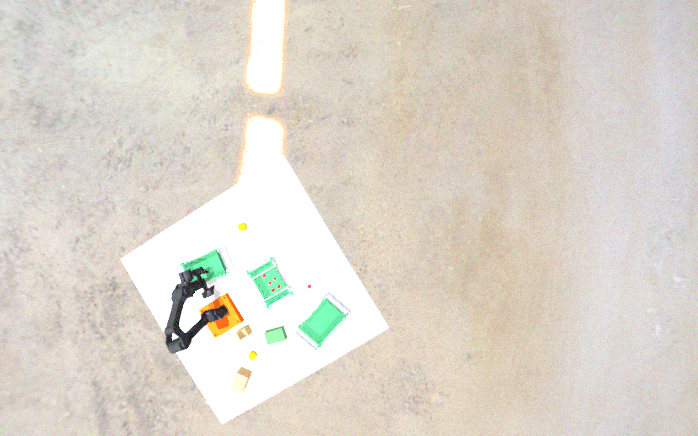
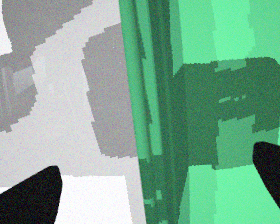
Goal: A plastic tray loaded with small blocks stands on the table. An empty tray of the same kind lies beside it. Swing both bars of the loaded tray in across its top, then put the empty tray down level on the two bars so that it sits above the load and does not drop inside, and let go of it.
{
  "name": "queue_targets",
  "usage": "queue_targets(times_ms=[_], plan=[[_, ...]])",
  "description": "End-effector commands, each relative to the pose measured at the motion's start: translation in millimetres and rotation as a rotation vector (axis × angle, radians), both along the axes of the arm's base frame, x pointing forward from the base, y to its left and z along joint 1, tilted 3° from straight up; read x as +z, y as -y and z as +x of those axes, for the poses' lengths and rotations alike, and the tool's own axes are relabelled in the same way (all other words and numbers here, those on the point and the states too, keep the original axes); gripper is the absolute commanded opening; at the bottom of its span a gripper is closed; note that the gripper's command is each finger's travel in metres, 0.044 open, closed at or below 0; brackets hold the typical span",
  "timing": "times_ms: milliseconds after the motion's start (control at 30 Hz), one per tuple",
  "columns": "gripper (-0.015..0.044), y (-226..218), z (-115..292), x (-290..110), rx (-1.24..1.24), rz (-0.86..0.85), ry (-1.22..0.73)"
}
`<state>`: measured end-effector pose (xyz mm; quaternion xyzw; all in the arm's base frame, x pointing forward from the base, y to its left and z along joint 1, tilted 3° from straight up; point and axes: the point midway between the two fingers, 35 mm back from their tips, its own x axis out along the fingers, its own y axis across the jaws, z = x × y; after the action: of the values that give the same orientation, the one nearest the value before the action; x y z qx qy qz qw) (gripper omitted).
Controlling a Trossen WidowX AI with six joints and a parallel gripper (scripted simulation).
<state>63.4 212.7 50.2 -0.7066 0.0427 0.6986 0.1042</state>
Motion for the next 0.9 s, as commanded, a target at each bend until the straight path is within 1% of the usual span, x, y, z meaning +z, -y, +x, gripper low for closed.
queue_targets(times_ms=[0, 333, 800, 867], plan=[[0.044, 3.9, -0.7, -15.7, 0.003, -0.012, 0.0], [0.044, 4.2, -0.8, -18.2, 0.003, -0.012, 0.0], [0.0235, 4.2, -0.8, -18.2, 0.003, -0.012, 0.0], [0.0221, 4.2, -0.8, -18.2, 0.003, -0.012, 0.0]])
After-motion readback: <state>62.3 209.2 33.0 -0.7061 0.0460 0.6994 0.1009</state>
